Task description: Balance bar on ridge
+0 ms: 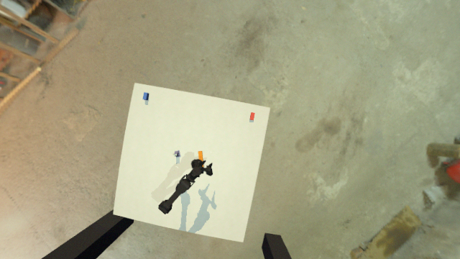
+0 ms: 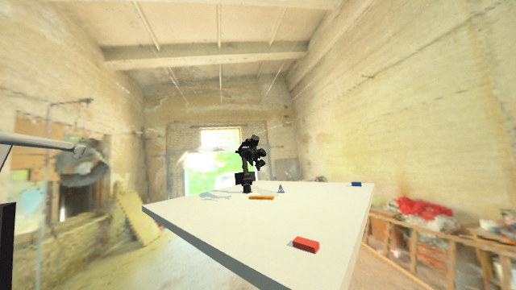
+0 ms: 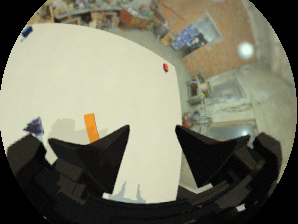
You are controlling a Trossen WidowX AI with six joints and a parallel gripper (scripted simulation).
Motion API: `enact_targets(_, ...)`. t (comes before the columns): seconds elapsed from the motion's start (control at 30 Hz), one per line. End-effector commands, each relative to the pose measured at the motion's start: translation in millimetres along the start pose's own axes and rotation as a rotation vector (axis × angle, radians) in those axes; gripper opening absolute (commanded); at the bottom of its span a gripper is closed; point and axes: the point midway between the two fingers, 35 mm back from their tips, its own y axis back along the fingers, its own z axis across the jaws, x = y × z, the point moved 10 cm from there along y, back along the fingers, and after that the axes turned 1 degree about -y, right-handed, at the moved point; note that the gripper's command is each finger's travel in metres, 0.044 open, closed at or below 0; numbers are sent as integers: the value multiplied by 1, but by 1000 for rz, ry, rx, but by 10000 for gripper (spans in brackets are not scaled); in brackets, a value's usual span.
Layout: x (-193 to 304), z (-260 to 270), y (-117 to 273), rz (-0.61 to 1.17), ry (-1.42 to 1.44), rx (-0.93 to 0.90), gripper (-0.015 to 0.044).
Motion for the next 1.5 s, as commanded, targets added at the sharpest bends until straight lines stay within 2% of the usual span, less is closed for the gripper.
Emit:
enact_targets(0.0, 14, 20, -22, 113, 52, -157, 315)
enact_targets(0.33, 55, 72, -60, 416, 138, -580, 315)
enact_targets(0.53, 57, 75, -63, 421, 139, -588, 315)
enact_targets(0.8, 74, 96, -93, 422, 139, -588, 315)
enact_targets(1.47, 85, 109, -112, 422, 139, -588, 315)
